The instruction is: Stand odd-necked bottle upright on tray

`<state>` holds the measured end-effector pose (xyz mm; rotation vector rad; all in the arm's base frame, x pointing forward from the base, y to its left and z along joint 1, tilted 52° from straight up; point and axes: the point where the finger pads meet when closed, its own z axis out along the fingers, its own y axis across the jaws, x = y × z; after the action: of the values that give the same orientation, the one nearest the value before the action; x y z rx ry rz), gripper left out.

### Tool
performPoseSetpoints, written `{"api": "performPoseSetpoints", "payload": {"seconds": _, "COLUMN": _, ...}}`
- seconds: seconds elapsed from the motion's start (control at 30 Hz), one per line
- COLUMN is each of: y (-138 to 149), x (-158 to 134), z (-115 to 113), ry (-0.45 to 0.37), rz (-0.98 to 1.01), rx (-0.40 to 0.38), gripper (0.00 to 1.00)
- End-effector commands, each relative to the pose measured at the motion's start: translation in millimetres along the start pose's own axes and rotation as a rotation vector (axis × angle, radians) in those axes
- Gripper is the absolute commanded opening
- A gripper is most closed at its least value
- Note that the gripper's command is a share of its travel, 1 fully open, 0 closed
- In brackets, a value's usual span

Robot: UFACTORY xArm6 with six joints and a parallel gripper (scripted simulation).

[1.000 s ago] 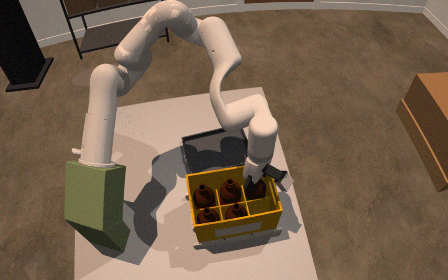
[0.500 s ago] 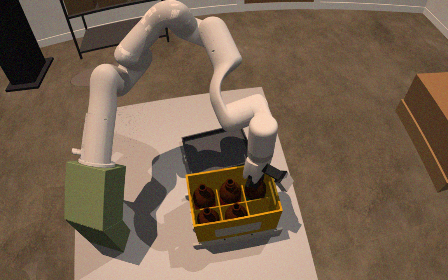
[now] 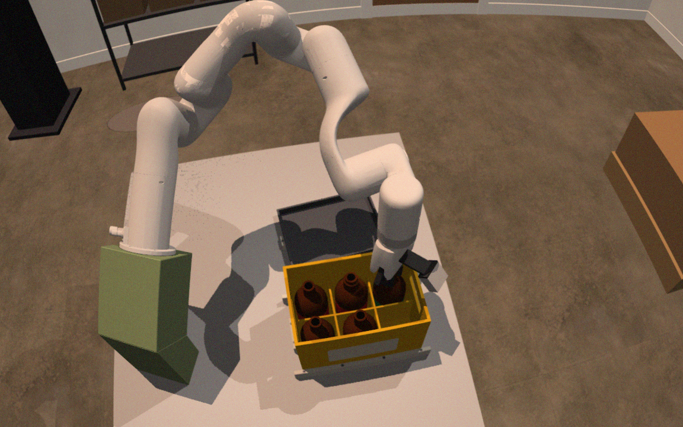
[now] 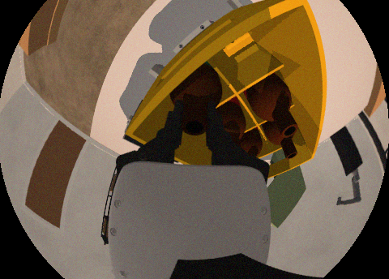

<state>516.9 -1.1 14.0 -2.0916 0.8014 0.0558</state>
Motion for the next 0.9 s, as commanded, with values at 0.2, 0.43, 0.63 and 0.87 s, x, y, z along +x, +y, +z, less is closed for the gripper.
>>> {"api": "performPoseSetpoints", "payload": {"seconds": 0.2, "y": -0.6, "x": 1.0, "z": -1.3, "ry": 0.003, "rz": -0.001, "rx": 0.001, "gripper": 0.0}}
{"api": "performPoseSetpoints", "payload": {"seconds": 0.43, "y": -0.6, "x": 1.0, "z": -1.3, "ry": 0.003, "rz": -0.001, "rx": 0.001, "gripper": 0.0}}
{"api": "performPoseSetpoints", "payload": {"seconds": 0.63, "y": -0.6, "x": 1.0, "z": -1.3, "ry": 0.003, "rz": -0.001, "rx": 0.001, "gripper": 0.65}}
{"api": "performPoseSetpoints", "payload": {"seconds": 0.87, "y": -0.6, "x": 1.0, "z": -1.3, "ry": 0.003, "rz": -0.001, "rx": 0.001, "gripper": 0.65}}
